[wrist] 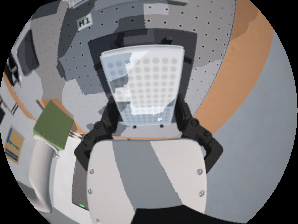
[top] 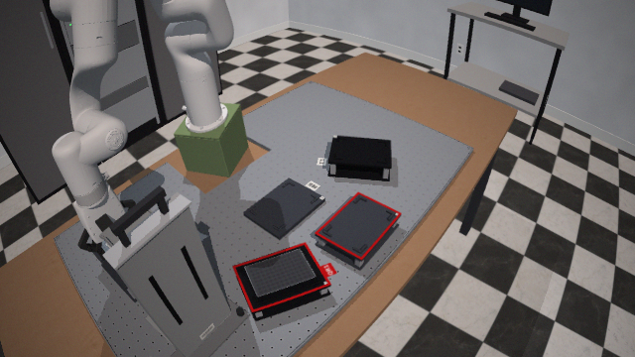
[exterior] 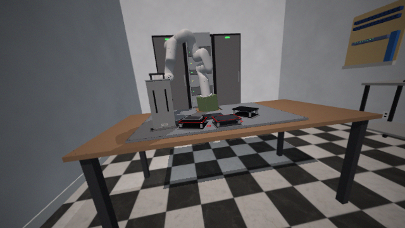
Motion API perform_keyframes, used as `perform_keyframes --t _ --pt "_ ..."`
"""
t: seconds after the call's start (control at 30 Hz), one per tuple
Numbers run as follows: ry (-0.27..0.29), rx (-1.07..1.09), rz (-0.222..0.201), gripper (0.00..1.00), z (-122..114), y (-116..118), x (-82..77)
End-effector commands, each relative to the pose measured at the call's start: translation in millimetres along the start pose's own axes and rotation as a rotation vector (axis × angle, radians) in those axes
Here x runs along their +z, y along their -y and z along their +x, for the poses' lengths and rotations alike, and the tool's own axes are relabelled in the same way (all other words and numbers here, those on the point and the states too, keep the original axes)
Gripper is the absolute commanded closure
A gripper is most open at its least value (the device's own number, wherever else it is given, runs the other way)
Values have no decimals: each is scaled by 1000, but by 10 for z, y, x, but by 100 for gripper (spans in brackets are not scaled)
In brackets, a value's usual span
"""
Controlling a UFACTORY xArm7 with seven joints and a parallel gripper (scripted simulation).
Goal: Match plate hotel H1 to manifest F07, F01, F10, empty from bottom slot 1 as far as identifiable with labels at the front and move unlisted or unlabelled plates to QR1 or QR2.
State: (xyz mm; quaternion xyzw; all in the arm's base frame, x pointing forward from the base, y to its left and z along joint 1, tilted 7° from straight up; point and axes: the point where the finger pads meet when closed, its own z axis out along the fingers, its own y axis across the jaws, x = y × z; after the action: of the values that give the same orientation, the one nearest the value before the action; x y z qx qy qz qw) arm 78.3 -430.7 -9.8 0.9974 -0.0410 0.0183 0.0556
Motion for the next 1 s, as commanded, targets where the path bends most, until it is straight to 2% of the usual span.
perform_keyframes --t 0.0,0.97 --pt "-1 0 -4 100 4 -15 -11" --pt "-1 0 -4 100 4 -15 -44"
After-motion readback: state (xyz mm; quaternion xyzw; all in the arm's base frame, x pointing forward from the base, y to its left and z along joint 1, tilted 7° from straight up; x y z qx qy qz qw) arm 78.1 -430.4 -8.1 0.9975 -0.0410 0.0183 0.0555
